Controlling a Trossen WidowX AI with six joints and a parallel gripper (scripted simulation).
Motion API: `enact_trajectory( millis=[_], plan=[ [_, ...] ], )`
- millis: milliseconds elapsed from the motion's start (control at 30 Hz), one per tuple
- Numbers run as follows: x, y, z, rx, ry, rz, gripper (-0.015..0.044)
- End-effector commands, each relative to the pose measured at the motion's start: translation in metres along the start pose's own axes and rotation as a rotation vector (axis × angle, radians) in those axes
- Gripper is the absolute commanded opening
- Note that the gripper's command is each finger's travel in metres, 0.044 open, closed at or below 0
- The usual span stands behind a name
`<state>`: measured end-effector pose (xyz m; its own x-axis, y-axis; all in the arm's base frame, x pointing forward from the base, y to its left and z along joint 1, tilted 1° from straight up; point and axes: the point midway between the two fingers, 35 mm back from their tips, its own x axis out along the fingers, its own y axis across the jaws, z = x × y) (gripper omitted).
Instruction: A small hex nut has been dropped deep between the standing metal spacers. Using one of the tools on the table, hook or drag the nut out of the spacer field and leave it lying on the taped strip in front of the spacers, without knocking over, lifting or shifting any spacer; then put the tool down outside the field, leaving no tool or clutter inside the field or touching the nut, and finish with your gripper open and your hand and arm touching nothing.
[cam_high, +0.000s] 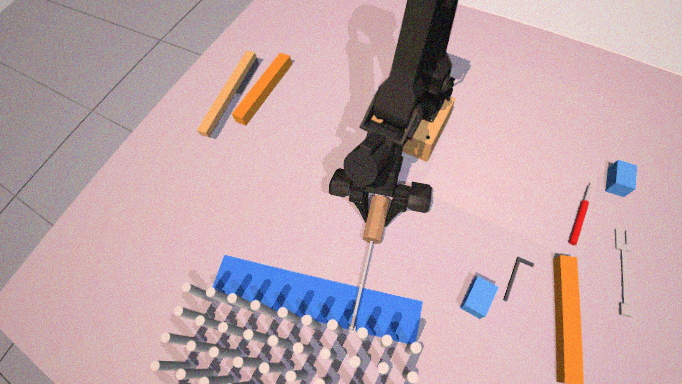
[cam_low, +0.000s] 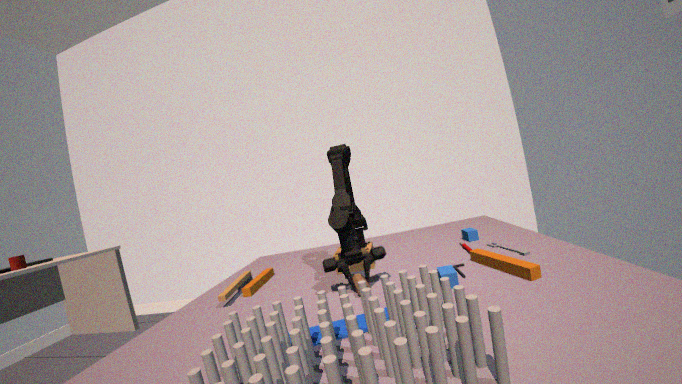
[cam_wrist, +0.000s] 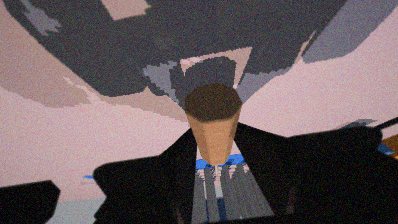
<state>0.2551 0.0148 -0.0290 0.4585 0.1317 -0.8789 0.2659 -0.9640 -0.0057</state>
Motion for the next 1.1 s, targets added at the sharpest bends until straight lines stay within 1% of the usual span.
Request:
enact_trajectory(
  millis=[0, 367, 1067],
  plan=[
    [-0.002, 0.000, 0.002, -0.004, 0.003, -0.003, 0.0000],
    [-0.005, 0.000, 0.008, -0.004, 0.003, -0.003, 0.0000],
    [-0.012, 0.000, 0.001, -0.005, 0.003, -0.003, 0.0000]
  ],
)
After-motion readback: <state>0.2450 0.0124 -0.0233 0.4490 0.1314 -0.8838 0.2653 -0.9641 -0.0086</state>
